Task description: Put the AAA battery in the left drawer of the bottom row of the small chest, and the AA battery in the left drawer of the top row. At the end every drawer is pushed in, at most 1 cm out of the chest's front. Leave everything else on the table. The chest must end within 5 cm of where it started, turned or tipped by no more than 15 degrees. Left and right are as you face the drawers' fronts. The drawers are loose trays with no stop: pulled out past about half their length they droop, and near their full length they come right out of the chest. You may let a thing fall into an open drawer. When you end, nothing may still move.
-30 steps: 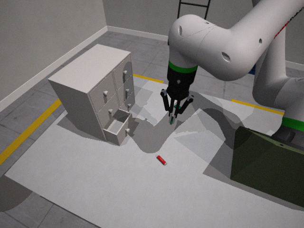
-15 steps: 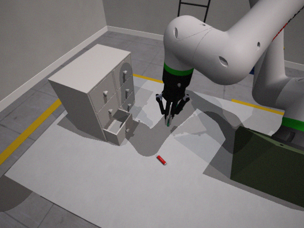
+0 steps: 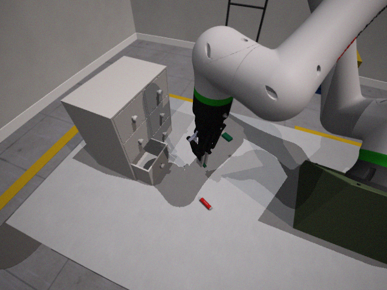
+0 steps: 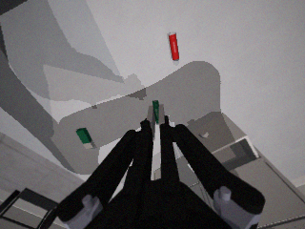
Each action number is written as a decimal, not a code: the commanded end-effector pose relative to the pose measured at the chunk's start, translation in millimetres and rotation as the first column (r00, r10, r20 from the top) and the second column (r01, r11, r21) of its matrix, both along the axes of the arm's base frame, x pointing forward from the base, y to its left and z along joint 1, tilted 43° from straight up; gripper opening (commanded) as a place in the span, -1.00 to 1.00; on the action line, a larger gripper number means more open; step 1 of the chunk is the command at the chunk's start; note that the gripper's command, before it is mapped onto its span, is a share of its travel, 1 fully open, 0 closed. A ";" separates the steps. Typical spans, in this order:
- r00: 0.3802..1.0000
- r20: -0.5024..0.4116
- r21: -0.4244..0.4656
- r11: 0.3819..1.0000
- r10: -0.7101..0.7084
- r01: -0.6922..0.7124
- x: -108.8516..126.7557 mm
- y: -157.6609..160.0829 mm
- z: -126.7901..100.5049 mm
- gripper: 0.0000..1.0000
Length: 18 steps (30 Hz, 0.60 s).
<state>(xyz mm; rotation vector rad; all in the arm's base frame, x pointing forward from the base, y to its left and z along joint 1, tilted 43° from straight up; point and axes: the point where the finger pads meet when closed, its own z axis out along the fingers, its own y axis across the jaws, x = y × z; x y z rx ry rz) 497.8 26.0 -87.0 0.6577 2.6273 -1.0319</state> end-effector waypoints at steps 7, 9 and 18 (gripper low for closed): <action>0.882 -0.358 0.049 0.949 0.307 -0.310 8.2 10.2 -10.8 -0.94; 0.880 -0.360 0.050 0.948 0.309 -0.313 8.2 10.7 -10.3 -0.94; 0.869 -0.374 0.055 0.943 0.323 -0.327 9.3 22.0 0.7 -0.94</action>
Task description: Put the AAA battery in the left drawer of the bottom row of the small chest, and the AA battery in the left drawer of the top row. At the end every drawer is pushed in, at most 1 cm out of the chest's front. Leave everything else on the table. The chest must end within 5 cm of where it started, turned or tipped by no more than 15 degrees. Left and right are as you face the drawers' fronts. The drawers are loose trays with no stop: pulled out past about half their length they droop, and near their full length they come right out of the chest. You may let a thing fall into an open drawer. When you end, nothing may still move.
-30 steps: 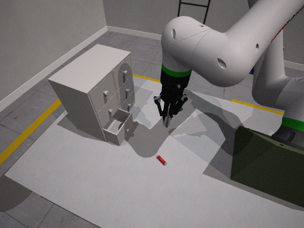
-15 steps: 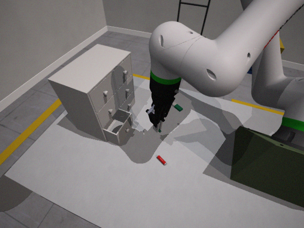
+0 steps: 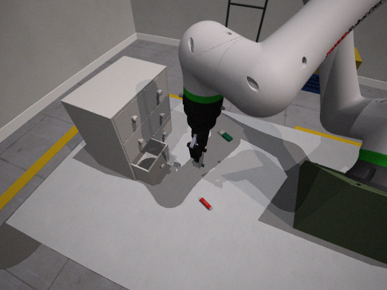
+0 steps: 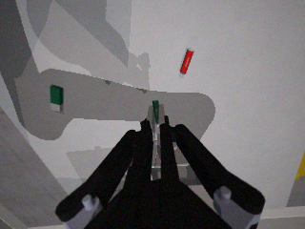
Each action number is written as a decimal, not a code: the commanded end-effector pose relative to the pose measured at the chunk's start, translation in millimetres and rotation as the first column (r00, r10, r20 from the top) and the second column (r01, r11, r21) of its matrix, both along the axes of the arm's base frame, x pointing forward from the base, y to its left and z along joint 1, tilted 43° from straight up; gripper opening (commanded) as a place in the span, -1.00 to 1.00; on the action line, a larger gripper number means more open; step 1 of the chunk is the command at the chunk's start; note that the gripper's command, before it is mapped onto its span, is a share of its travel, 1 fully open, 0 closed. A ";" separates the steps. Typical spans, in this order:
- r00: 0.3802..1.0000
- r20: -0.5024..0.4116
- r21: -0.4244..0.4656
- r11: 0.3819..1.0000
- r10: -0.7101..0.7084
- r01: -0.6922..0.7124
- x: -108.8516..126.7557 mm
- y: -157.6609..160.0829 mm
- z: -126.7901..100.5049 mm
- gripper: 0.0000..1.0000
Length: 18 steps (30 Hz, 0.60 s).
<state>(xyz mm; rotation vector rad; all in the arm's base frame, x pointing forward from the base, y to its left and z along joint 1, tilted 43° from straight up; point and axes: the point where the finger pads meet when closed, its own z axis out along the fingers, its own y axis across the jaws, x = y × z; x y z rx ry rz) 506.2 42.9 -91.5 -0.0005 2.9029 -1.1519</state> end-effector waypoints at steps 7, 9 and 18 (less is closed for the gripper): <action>1.000 -0.010 -0.001 1.000 0.001 -0.001 1.7 13.7 13.4 -0.94; 1.000 -0.010 -0.001 1.000 0.001 -0.001 1.7 13.7 13.4 -0.94; 1.000 0.010 -0.002 1.000 0.019 -0.019 1.1 13.3 13.2 -0.94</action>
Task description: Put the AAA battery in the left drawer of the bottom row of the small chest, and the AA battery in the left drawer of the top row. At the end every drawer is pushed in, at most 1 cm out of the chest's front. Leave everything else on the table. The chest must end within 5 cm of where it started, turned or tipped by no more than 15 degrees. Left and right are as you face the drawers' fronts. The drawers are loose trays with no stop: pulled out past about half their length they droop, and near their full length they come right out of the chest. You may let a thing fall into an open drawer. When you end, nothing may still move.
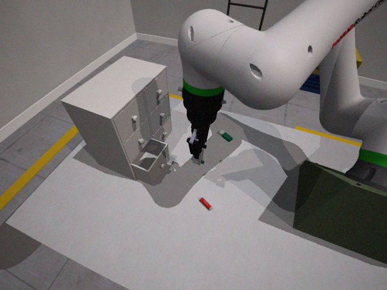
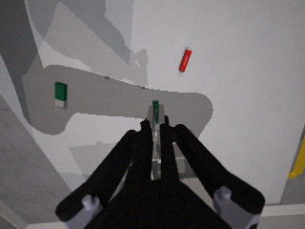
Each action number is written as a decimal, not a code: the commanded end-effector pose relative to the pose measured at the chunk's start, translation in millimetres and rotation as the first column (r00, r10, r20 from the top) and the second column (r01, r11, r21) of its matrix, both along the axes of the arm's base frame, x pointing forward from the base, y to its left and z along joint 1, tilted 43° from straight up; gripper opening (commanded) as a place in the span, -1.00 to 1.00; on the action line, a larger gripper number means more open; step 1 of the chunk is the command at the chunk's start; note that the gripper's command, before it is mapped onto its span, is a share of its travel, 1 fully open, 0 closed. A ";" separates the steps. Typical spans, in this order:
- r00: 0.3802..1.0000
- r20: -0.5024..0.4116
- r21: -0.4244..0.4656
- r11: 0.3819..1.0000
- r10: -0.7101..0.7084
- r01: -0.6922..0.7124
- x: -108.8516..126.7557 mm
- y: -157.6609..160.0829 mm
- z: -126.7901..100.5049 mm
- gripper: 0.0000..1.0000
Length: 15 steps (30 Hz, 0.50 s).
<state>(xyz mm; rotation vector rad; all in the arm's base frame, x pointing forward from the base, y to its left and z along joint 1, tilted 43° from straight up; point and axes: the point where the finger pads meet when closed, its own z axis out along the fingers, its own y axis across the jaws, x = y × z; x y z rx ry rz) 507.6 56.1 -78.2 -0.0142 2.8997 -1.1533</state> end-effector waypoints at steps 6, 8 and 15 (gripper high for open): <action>0.996 0.068 -0.002 0.998 0.064 -0.064 -2.2 -0.5 -0.7 -0.94; 0.991 0.096 -0.004 0.996 0.091 -0.091 -3.3 -0.8 -1.1 -0.94; 0.967 0.187 -0.017 0.984 0.176 -0.176 -6.2 -2.0 -2.1 -0.94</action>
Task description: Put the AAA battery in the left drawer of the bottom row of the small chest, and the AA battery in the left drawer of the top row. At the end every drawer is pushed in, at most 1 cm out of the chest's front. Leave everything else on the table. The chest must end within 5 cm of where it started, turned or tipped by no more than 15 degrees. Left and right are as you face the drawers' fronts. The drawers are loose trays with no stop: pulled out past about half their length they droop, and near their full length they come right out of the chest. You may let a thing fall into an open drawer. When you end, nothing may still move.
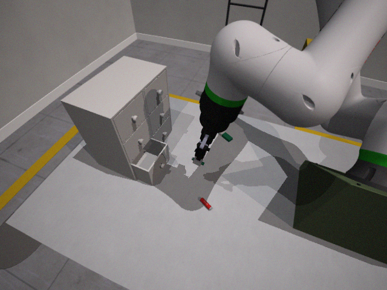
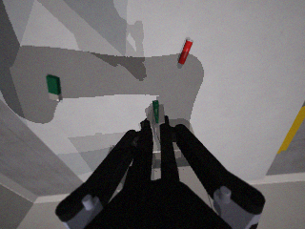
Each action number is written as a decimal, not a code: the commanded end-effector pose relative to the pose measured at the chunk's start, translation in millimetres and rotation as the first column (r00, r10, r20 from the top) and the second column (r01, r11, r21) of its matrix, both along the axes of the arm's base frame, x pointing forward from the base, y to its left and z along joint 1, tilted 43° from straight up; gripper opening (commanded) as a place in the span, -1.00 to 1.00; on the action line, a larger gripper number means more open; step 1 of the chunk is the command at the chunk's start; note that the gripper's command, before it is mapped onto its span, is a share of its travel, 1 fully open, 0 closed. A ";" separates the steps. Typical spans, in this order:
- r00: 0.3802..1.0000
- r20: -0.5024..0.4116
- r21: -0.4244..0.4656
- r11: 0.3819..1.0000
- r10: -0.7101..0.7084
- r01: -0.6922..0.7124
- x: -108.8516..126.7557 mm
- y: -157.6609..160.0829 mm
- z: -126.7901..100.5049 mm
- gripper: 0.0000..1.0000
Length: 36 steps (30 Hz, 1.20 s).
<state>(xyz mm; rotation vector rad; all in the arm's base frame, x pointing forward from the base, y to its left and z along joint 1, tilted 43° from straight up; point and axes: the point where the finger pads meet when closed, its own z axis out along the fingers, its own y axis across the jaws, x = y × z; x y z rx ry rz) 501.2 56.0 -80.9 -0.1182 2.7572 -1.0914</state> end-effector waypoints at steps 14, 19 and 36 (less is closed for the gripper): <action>0.907 0.312 -0.047 0.958 0.282 -0.282 -8.4 -4.8 -2.4 -0.94; 0.880 0.351 -0.059 0.946 0.319 -0.319 -10.1 -5.2 -3.1 -0.94; 0.777 0.464 -0.111 0.898 0.426 -0.426 -14.8 -6.9 -4.7 -0.94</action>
